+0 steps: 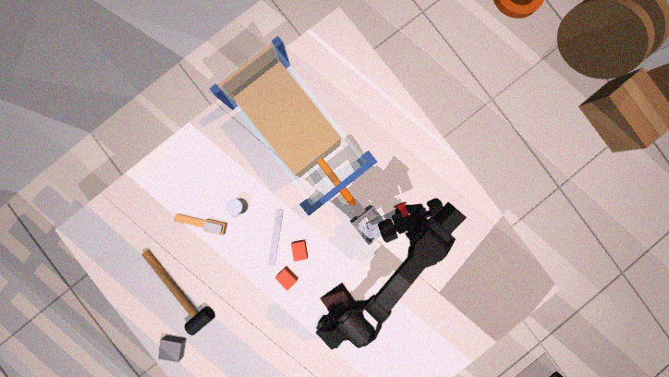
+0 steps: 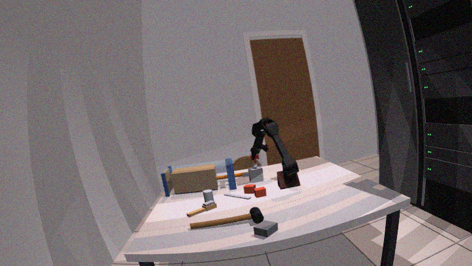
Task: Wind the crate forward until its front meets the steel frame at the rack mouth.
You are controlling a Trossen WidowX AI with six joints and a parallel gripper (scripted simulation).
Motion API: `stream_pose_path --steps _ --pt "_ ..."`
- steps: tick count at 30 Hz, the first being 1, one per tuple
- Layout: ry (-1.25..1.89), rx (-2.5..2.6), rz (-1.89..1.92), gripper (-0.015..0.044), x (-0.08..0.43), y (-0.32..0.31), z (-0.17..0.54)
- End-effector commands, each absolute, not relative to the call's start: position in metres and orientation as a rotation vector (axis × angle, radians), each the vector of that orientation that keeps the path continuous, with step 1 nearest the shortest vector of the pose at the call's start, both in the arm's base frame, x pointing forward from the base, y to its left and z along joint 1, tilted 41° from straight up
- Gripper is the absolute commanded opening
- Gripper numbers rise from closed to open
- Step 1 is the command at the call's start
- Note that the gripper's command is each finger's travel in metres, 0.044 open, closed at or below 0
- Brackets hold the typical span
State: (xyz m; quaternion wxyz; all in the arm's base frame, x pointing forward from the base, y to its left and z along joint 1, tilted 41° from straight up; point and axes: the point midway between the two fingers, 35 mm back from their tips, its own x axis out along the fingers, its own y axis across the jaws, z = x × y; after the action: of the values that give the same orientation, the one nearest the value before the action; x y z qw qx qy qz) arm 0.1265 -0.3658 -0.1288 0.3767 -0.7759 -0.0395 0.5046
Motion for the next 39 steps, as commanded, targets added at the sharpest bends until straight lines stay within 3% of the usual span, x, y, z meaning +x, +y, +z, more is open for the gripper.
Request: stream_pose_path --steps 1,39 --pt "-0.126 -2.025 1.275 0.0000 0.153 -0.368 -0.128" --pt "-0.127 -2.025 1.273 0.0000 0.168 -0.368 -0.126"
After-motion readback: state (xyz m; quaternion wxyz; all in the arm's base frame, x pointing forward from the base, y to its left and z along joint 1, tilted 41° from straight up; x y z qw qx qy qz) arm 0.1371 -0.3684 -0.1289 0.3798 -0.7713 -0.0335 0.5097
